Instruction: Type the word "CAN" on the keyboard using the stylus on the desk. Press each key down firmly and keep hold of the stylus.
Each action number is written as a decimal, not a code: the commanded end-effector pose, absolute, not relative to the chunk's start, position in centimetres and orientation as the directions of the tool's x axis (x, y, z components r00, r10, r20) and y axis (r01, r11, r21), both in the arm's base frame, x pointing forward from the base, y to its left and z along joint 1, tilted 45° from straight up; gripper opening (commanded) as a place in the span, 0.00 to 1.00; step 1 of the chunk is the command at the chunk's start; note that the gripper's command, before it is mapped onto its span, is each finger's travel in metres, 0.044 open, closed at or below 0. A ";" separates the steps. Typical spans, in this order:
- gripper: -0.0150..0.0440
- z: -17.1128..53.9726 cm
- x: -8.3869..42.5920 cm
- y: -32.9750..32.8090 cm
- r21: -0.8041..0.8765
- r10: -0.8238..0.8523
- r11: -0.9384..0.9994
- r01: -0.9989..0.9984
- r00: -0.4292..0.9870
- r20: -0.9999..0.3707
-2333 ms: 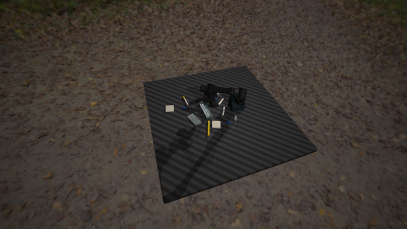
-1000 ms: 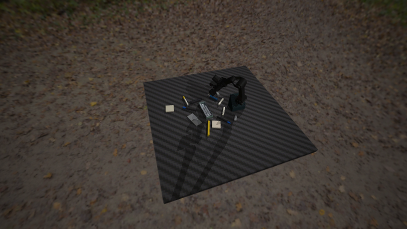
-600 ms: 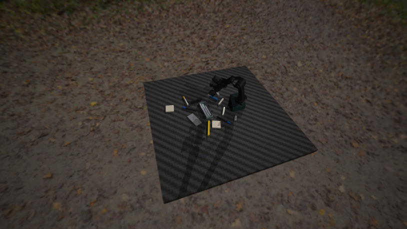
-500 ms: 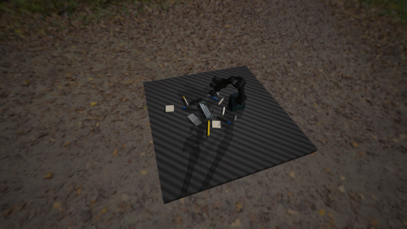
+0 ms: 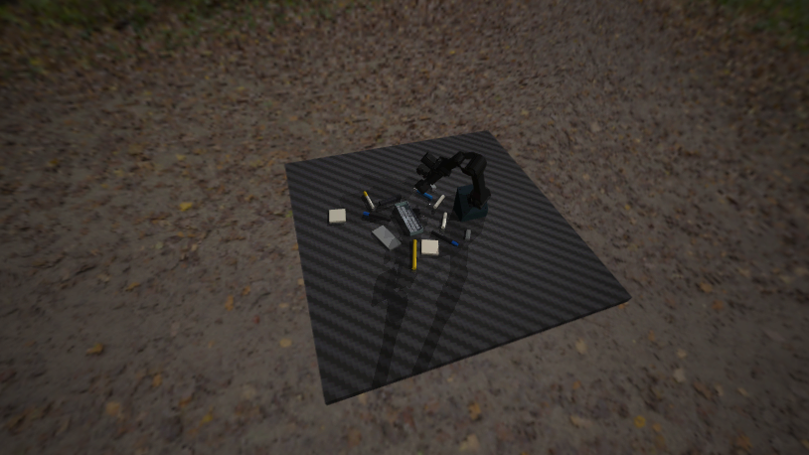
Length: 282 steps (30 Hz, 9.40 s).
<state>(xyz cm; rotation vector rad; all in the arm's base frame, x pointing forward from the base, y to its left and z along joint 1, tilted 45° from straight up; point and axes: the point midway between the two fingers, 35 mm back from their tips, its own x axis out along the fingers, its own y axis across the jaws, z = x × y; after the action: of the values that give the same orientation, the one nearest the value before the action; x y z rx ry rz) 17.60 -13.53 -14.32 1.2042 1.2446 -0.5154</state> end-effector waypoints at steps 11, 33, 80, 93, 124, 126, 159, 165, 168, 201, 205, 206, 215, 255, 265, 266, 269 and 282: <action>0.51 -15.0 17.5 -12.8 0.402 0.291 0.348 0.847 0.311 -0.905; 0.51 -16.0 17.6 -11.7 0.403 0.291 0.348 0.847 0.311 -0.905; 0.25 -16.8 17.7 -11.0 0.401 0.290 0.352 0.846 0.309 -0.906; 0.25 -13.5 17.4 -14.2 0.401 0.289 0.352 0.845 0.310 -0.906; 0.25 -10.5 24.3 -13.8 0.208 0.216 0.973 0.099 -0.084 -0.973; 0.25 -10.0 24.9 -13.7 0.198 0.197 0.980 0.008 -0.115 -0.974; 0.25 -0.6 31.2 -9.4 0.296 -0.171 0.369 -0.881 -0.378 -0.910; 0.25 -1.9 31.3 -8.1 0.297 -0.171 0.368 -0.881 -0.378 -0.910; 0.25 -3.0 31.2 -7.1 0.297 -0.170 0.368 -0.881 -0.378 -0.910; 0.39 -3.3 31.7 -6.8 0.297 -0.170 0.368 -0.881 -0.377 -0.910; 0.39 -3.5 31.7 -6.6 0.297 -0.170 0.368 -0.881 -0.377 -0.910; 0.39 -3.5 31.7 -6.5 0.297 -0.170 0.368 -0.881 -0.377 -0.910; 0.39 -3.8 31.7 -6.3 0.297 -0.170 0.368 -0.881 -0.377 -0.910; 0.39 -4.5 31.8 -5.6 0.297 -0.169 0.368 -0.881 -0.377 -0.910; 0.39 -2.7 31.7 -7.4 0.296 -0.170 0.368 -0.881 -0.377 -0.910; 0.39 -2.2 31.6 -7.9 0.296 -0.170 0.368 -0.881 -0.377 -0.910; 0.39 -1.8 31.6 -8.3 0.296 -0.170 0.368 -0.881 -0.377 -0.910; 0.27 -1.7 31.7 -7.8 0.296 -0.165 0.371 -0.880 -0.376 -0.912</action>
<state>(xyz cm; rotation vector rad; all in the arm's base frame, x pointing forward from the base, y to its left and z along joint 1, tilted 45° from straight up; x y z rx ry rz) 31.61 -8.02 -1.97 -0.9189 1.7851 1.0632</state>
